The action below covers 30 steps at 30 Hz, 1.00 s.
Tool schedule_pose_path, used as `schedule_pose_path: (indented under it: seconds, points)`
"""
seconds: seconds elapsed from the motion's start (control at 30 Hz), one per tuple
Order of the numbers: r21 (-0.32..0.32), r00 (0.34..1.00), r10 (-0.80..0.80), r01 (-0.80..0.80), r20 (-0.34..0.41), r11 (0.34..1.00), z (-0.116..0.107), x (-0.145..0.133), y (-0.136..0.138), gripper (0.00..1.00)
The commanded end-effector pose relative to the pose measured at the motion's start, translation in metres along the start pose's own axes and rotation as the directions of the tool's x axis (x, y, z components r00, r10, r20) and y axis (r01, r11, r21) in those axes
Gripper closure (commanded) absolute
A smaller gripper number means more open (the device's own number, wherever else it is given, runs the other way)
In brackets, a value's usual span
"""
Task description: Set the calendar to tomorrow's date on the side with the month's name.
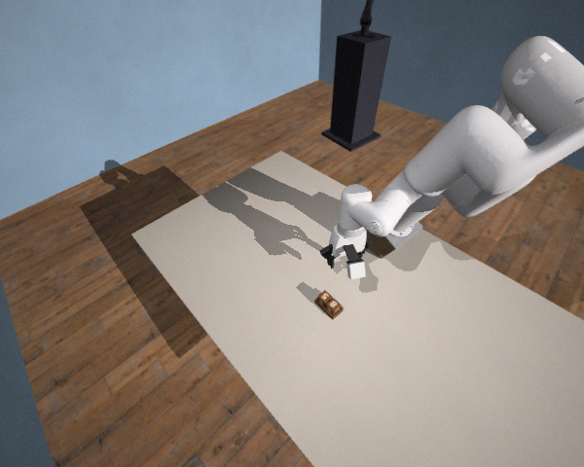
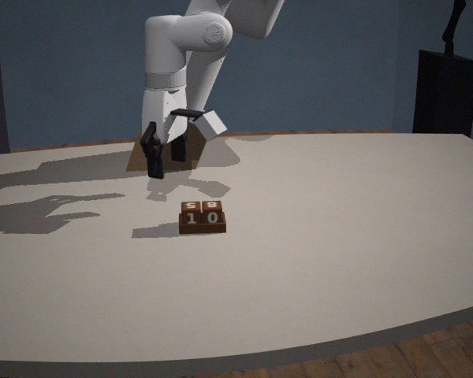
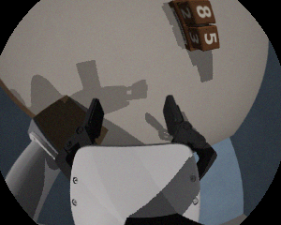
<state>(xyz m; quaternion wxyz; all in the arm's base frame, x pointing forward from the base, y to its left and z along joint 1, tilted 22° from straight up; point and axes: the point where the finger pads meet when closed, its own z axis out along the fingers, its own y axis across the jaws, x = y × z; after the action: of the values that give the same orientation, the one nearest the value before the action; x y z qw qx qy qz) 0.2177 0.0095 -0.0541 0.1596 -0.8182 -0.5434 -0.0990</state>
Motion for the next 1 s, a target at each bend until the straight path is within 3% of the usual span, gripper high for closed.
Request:
schedule_pose_path:
  seconds: [0.0,0.97]
  points:
    - [-0.002,1.000,-0.001,0.001,0.000,1.000,-0.001,0.005,0.011,0.00]
    - [-0.002,1.000,-0.001,0.001,0.000,1.000,-0.001,0.023,0.050,0.00]
